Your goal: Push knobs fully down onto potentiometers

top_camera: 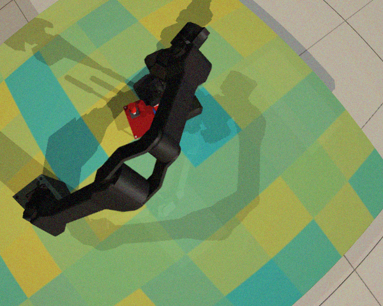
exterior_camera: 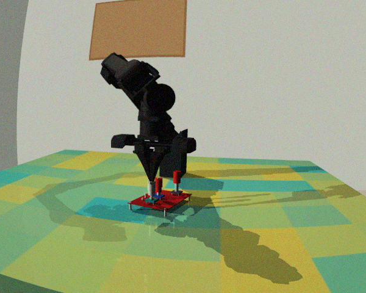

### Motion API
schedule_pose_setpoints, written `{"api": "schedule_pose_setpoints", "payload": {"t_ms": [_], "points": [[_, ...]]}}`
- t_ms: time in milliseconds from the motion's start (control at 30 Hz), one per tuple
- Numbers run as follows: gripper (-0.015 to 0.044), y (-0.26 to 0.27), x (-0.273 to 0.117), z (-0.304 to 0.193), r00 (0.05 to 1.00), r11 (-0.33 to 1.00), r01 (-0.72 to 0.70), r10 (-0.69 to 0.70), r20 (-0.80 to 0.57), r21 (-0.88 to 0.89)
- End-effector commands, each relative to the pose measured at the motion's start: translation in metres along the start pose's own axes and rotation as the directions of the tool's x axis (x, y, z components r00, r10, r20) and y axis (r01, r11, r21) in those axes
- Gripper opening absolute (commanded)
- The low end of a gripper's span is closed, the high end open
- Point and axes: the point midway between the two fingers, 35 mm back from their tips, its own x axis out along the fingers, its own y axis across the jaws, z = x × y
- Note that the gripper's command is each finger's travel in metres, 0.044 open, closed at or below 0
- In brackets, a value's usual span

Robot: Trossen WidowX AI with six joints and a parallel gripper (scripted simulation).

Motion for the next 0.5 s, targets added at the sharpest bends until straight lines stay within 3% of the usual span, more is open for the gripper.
{"api": "schedule_pose_setpoints", "payload": {"t_ms": [0, 467], "points": [[0.0000, 0.0003, 0.0017, -0.0001, 1.000, 1.000, -0.003, 0.003, -0.002, -0.003], [0.0000, 0.0003, 0.0038, -0.0001, 1.000, 1.000, -0.003, 0.003, -0.002, -0.003]]}}
